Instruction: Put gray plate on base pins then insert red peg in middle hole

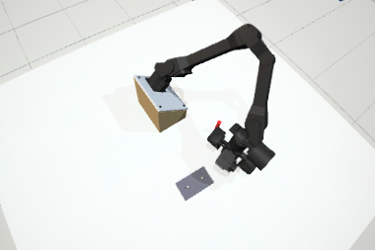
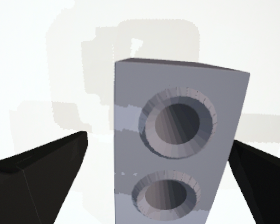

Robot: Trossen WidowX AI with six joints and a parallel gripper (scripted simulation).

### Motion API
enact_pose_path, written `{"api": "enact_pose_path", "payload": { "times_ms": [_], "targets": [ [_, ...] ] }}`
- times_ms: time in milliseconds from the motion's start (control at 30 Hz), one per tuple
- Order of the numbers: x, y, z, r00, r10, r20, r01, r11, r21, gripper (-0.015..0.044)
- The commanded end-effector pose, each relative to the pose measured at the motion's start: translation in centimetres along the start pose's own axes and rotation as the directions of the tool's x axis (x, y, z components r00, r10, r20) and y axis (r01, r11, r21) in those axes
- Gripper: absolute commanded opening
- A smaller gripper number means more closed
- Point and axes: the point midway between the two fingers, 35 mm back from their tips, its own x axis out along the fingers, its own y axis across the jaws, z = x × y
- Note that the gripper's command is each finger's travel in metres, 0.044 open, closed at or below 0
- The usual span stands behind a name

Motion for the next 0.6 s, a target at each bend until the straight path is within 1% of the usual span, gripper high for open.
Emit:
{"api": "enact_pose_path", "payload": {
  "times_ms": [0, 267, 567],
  "targets": [
    [0.22, -0.11, 0.0, 1.0, -0.001, -0.002, 0.001, 1.0, 0.008, 0.0335],
    [0.22, -0.11, 0.0, 1.0, -0.001, -0.002, 0.001, 1.0, 0.008, 0.0125],
    [0.22, -0.11, 0.0, 1.0, -0.001, -0.002, 0.001, 1.0, 0.008, 0.0065]
  ]
}}
